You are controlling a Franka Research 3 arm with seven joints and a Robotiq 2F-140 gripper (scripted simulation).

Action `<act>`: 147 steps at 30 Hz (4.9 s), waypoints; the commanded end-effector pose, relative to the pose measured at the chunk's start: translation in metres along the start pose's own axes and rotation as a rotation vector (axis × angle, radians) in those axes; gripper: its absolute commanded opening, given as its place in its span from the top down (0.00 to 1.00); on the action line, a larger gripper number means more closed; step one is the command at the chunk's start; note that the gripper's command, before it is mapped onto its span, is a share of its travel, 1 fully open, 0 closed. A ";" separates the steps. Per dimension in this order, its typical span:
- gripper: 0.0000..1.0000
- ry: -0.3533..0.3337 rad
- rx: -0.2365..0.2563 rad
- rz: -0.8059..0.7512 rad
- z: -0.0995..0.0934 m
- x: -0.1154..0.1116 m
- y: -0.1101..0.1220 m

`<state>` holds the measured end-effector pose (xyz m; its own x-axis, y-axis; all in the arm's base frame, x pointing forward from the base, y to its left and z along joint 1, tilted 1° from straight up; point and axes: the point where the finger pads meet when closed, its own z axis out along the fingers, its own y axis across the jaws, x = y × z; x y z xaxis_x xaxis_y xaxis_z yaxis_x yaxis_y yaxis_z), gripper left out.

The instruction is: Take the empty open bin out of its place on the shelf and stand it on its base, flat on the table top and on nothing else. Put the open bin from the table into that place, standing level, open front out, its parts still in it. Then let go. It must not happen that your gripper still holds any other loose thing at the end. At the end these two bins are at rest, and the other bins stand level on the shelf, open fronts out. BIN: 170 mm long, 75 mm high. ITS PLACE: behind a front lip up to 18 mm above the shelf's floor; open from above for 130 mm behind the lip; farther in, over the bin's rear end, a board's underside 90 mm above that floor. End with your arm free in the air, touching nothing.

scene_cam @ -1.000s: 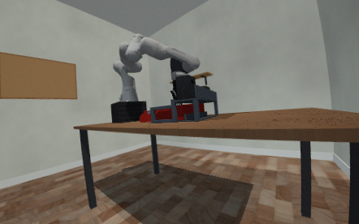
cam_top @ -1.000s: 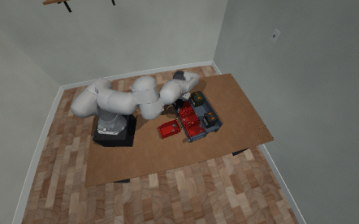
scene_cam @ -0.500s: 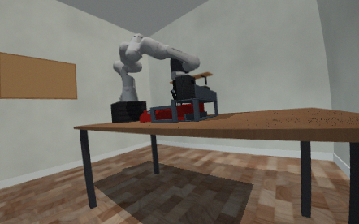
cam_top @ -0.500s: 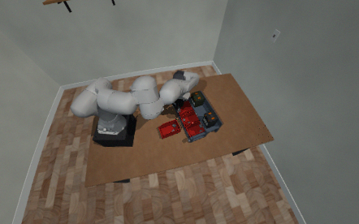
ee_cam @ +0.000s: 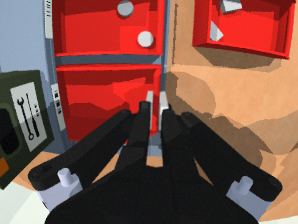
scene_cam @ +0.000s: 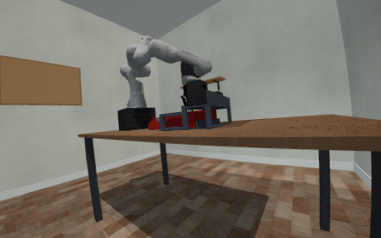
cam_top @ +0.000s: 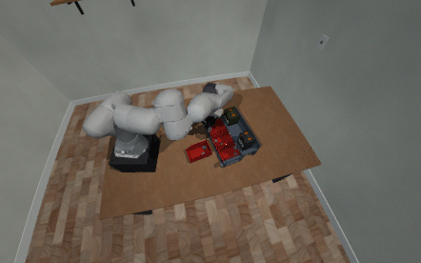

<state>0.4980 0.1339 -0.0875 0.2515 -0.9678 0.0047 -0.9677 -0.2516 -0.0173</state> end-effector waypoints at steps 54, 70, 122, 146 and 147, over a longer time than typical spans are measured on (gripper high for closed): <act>1.00 0.002 0.000 0.005 -0.006 0.001 0.010; 1.00 0.002 0.000 0.005 -0.006 0.001 0.037; 1.00 0.002 0.000 0.005 -0.006 0.000 0.151; 1.00 0.002 0.000 0.005 -0.006 0.000 0.155; 1.00 0.002 0.000 0.005 -0.006 0.000 0.155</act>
<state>0.3461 0.0945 -0.0857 0.2555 -0.9668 0.0061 -0.9667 -0.2556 -0.0116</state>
